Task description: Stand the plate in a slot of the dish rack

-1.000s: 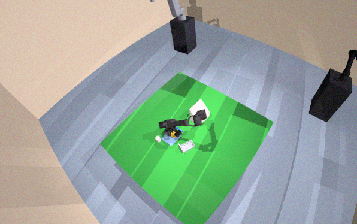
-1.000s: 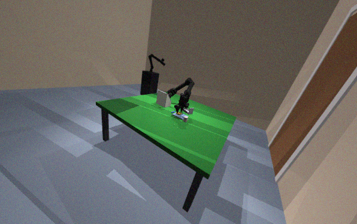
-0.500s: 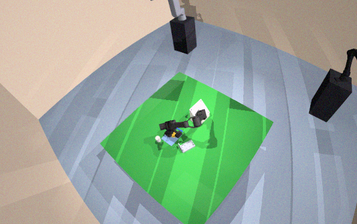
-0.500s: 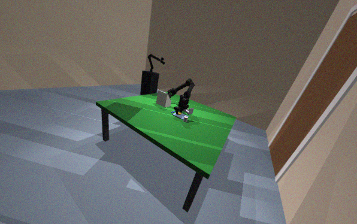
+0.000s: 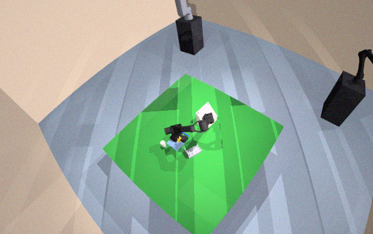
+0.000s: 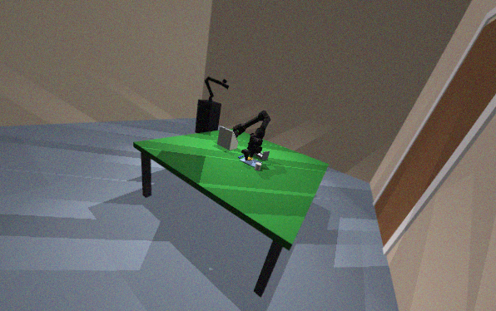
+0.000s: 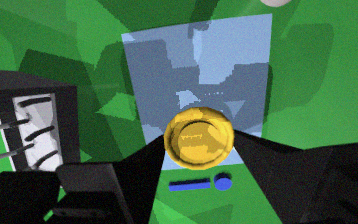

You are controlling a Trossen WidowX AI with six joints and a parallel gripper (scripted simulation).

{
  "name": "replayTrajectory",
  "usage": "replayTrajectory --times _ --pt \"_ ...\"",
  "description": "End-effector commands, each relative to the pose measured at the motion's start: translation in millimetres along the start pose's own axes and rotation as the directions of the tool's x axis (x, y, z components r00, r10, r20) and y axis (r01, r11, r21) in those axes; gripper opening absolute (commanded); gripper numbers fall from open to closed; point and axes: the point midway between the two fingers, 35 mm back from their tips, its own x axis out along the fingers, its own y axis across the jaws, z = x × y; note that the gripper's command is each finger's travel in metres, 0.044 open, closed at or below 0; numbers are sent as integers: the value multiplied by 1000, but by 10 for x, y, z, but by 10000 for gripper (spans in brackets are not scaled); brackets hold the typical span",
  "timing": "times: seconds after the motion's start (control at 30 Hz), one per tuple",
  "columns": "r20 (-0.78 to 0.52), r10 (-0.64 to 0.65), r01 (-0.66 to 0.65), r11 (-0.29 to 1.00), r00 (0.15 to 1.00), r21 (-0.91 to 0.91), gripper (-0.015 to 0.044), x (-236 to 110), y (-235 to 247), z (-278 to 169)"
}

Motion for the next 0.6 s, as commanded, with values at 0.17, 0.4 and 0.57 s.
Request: replayTrajectory --times 0.17,0.4,0.57 --pt "3 -2 2 1000 1000 3 169 -66 -15 22" --pt "6 -14 14 1000 1000 3 0 -429 -71 98" --pt "5 -17 17 1000 1000 4 0 -706 -96 125"
